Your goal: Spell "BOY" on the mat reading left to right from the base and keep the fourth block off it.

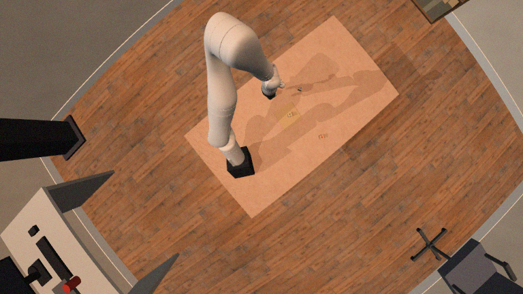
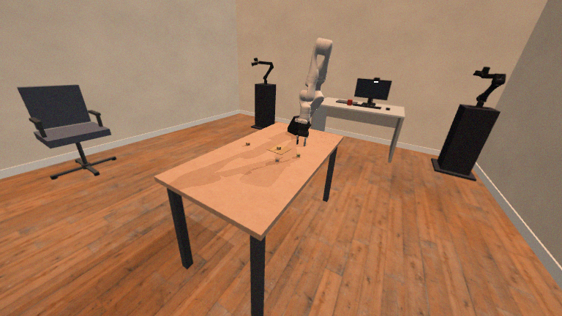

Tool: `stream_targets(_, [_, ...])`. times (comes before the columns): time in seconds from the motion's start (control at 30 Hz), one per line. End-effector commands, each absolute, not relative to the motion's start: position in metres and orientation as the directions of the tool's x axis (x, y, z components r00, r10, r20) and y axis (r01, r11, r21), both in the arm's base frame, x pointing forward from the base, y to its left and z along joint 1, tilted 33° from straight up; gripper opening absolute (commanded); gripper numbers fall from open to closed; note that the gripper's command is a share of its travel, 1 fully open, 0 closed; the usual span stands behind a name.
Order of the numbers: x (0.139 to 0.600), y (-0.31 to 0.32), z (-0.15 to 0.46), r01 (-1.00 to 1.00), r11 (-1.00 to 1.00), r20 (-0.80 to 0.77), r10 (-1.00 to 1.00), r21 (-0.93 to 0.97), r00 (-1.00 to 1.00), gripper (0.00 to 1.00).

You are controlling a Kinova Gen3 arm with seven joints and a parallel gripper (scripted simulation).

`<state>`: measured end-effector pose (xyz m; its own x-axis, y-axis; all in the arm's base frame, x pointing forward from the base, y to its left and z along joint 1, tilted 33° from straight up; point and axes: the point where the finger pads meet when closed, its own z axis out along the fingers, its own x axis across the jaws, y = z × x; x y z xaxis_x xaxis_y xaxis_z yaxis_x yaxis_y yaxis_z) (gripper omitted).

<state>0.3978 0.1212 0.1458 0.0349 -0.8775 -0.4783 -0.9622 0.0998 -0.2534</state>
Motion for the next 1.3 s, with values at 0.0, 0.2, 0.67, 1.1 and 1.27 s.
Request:
stream_targets(0.0, [0.408, 0.118, 0.148, -0.961, 0.103, -0.483, -0.875, -0.256, 0.035, 1.0])
stream_targets(0.2, [0.469, 0.09, 0.152, -0.96, 0.105, -0.497, -0.867, -0.261, 0.04, 1.0])
stream_targets(0.67, [0.54, 0.026, 0.139, -0.961, 0.103, -0.477, -0.879, -0.255, 0.033, 1.0])
stream_targets(1.1, [0.54, 0.026, 0.139, -0.961, 0.103, -0.477, -0.879, -0.255, 0.033, 1.0])
stream_targets(1.27, [0.54, 0.026, 0.139, -0.961, 0.103, -0.477, -0.879, -0.255, 0.033, 1.0])
